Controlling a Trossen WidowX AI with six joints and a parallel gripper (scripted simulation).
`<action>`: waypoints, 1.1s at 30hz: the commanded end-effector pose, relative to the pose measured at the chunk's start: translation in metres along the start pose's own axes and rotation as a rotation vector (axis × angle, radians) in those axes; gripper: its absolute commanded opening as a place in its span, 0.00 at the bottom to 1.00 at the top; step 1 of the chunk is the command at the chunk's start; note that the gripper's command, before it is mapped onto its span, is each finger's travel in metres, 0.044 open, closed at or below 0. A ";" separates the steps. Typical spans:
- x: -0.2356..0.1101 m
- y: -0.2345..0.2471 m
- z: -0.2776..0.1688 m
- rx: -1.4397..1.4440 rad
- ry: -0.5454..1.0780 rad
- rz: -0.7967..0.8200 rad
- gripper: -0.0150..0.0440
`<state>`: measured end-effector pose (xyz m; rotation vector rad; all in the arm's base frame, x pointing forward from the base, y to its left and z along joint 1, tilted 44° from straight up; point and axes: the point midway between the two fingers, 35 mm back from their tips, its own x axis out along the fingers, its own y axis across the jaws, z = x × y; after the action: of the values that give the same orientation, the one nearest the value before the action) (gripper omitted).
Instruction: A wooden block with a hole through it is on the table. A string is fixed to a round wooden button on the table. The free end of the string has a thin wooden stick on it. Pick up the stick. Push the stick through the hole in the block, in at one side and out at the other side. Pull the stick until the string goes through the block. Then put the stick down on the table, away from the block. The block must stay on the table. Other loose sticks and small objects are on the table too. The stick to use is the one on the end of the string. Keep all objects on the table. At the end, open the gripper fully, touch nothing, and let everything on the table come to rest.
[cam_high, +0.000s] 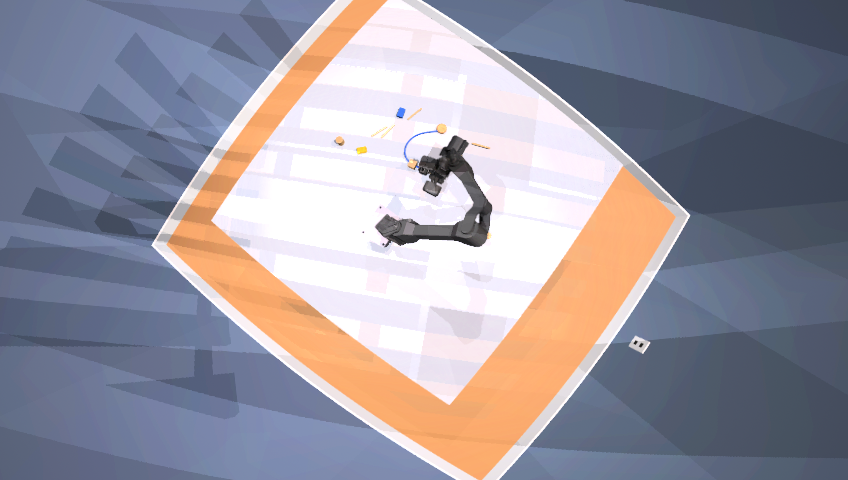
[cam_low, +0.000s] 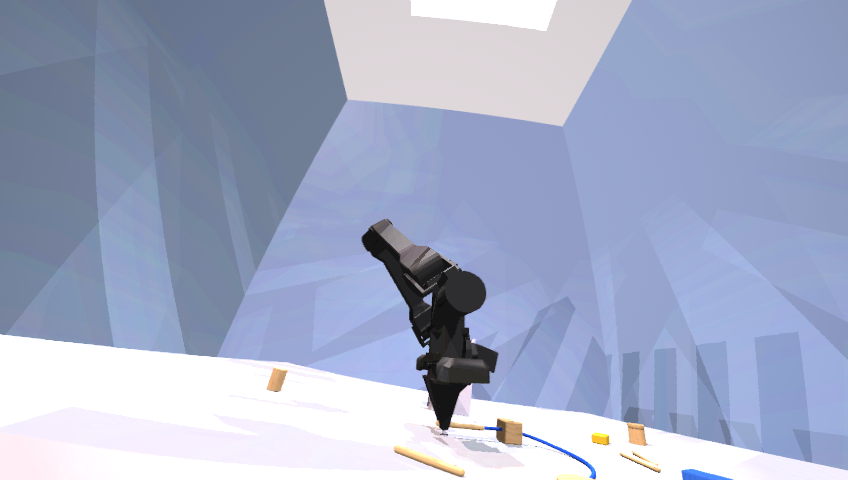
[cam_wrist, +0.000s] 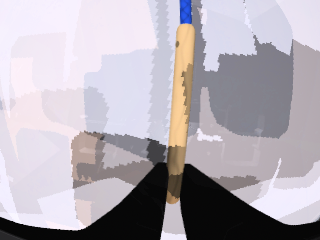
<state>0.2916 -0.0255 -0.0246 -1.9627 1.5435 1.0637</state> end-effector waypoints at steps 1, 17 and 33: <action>-0.002 -0.002 -0.006 0.003 0.005 -0.002 0.25; 0.009 0.001 -0.023 -0.001 0.003 -0.041 0.25; 0.004 -0.001 -0.021 -0.003 0.000 -0.045 0.57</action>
<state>0.2999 -0.0441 -0.0166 -1.9927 1.4870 1.0470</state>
